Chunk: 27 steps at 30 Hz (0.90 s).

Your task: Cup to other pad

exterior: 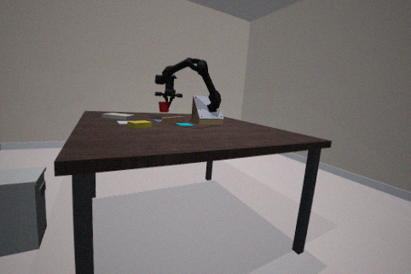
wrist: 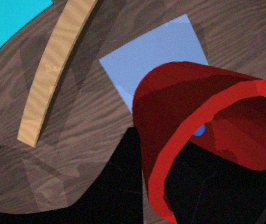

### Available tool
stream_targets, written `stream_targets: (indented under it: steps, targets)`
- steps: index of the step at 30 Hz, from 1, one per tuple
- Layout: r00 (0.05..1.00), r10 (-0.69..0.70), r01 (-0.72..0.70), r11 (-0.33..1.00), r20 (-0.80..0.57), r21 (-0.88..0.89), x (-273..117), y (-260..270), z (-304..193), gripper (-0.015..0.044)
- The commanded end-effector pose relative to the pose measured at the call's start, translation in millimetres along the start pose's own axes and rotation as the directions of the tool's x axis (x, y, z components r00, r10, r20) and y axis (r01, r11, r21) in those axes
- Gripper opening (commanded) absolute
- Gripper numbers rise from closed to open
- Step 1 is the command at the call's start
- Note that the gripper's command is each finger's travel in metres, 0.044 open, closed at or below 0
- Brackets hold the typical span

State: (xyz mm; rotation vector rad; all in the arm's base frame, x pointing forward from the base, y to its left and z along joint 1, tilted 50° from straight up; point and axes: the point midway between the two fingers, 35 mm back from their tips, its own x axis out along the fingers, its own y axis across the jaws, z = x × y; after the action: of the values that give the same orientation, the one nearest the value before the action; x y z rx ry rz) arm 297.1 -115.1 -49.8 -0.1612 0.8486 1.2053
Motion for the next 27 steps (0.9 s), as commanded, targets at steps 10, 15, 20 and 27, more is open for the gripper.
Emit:
stream_targets:
  steps: [10,15,20,27]
  targets:
    - [1.0,-0.001,0.001,1.0,0.0,0.0,-0.4,0.0,-0.1,0.0]
    - [1.0,-0.001,0.001,1.0,0.0,0.0,-0.4,0.0,-0.1,0.0]
    - [1.0,-0.001,0.001,1.0,0.0,-0.001,-0.5,1.4,1.0,0.0]
    - [1.0,-0.002,0.002,1.0,-0.002,-0.003,-0.7,10.2,7.2,0.0]
